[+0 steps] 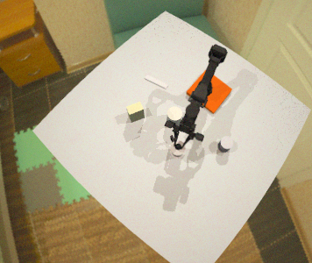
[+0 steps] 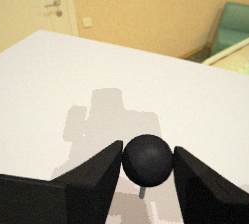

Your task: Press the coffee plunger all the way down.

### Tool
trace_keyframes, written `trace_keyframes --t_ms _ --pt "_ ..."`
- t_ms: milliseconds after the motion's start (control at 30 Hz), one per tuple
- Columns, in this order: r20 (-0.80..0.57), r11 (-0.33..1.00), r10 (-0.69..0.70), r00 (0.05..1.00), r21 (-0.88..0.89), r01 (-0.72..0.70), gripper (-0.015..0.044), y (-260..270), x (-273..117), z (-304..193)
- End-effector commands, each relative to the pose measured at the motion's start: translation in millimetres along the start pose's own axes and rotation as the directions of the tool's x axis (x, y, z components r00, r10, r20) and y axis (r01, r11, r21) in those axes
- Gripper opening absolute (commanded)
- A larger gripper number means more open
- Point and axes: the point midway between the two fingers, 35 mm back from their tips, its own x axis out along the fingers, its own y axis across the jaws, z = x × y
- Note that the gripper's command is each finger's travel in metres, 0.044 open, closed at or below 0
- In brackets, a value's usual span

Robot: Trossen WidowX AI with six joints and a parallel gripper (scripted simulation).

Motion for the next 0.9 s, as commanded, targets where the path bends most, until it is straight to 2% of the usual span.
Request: trace_keyframes --t_ms 0,867 --pt "-0.048 1.0 0.0 0.999 0.008 0.0 0.0127 0.0 5.5 -13.0" --pt "-0.048 1.0 0.0 0.999 0.008 0.0 0.0127 0.0 8.1 -9.7"
